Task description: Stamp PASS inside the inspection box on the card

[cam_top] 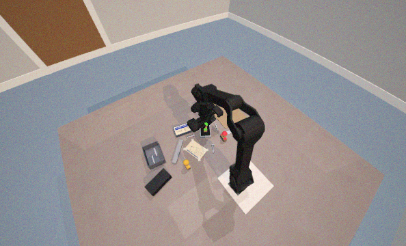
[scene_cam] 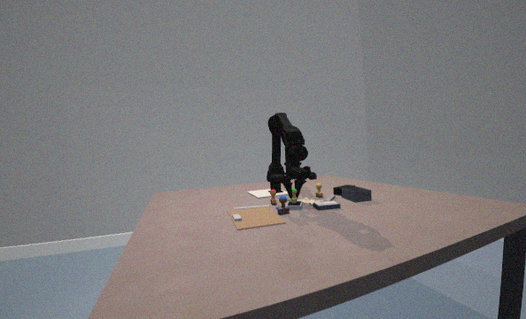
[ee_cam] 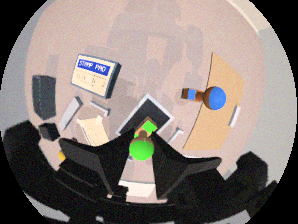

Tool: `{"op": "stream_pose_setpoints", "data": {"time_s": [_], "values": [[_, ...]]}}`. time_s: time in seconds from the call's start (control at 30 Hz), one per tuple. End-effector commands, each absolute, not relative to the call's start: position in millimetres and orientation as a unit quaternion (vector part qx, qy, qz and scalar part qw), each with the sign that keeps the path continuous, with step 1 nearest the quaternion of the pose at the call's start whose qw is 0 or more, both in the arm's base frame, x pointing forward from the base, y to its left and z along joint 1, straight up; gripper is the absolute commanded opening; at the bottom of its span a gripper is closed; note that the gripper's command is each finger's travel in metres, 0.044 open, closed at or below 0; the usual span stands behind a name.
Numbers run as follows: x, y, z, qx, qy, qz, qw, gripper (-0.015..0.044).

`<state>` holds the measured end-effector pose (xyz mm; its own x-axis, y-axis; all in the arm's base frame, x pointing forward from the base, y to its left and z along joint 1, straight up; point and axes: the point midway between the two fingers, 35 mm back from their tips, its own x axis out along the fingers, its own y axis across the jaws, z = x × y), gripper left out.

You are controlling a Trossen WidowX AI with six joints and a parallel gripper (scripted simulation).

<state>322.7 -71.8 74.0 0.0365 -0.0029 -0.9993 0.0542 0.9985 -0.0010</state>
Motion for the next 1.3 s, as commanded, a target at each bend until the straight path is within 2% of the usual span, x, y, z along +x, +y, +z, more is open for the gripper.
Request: {"op": "stream_pose_setpoints", "data": {"time_s": [0.0, 1.27], "values": [[322.9, -71.4, 76.2, 0.019, 0.693, -0.019, 0.720, 0.0000], [321.3, -71.5, 127.8, 0.019, 0.693, -0.019, 0.720, 0.0000]]}}
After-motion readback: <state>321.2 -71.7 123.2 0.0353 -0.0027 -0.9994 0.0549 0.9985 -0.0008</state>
